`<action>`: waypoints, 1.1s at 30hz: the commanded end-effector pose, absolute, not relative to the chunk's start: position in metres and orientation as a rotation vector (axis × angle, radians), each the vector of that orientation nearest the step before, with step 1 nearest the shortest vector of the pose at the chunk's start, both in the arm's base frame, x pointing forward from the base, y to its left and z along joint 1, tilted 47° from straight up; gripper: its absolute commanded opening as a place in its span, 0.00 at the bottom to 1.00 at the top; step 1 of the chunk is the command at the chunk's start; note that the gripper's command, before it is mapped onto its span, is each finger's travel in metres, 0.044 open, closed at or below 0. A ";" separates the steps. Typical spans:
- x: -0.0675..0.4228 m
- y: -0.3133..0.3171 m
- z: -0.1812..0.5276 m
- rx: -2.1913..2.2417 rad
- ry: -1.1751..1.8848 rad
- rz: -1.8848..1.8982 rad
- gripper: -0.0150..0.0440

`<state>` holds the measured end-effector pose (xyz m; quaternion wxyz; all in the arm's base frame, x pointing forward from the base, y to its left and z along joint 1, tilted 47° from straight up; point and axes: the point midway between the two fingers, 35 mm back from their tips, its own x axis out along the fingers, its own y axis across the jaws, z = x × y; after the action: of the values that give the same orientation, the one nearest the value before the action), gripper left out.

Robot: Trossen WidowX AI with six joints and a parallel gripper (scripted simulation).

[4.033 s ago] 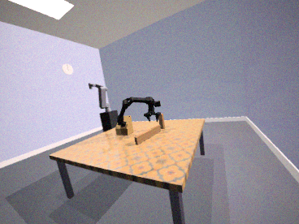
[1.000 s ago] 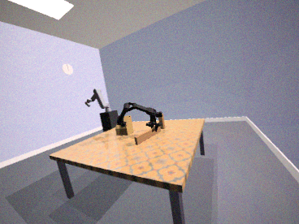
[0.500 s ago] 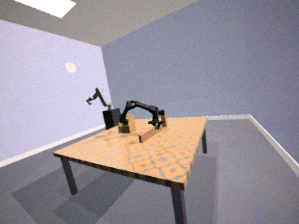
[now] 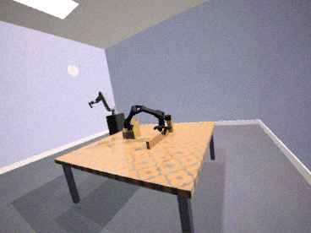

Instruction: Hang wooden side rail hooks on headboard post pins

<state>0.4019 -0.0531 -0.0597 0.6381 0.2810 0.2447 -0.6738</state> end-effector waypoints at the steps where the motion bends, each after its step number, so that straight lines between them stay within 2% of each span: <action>1: 0.406 -0.053 -0.059 0.635 0.561 -1.532 0.25; 33: 0.406 -0.052 -0.059 0.635 0.561 -1.532 0.25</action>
<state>0.4064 -0.0530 -0.0593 0.6395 0.2792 0.2466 -0.6725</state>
